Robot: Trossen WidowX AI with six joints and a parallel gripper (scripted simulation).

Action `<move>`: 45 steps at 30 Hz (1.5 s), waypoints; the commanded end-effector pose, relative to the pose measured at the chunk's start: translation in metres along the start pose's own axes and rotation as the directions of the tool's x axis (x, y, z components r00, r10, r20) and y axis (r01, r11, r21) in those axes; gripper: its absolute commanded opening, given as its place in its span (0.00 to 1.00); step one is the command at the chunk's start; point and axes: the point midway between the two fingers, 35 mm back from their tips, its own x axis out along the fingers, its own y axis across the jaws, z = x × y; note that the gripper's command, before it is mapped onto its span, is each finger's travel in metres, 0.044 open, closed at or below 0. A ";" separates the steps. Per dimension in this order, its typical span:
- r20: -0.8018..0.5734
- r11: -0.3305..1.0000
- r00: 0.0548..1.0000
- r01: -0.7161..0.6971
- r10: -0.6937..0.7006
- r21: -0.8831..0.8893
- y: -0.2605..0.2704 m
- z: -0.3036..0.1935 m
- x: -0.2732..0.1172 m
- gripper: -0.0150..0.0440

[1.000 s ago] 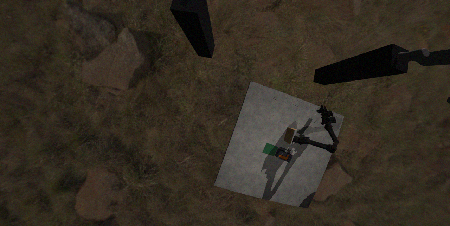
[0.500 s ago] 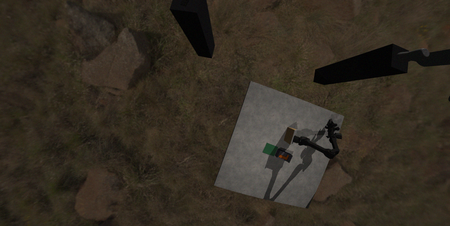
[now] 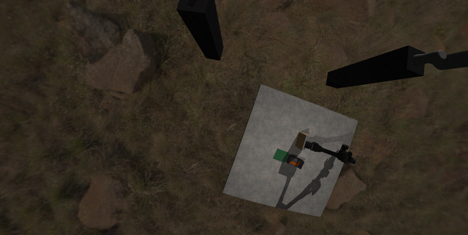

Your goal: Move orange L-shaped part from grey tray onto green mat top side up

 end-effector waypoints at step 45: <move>-0.550 -0.376 0.754 0.422 -0.360 0.825 -0.071 -0.353 -0.443 0.56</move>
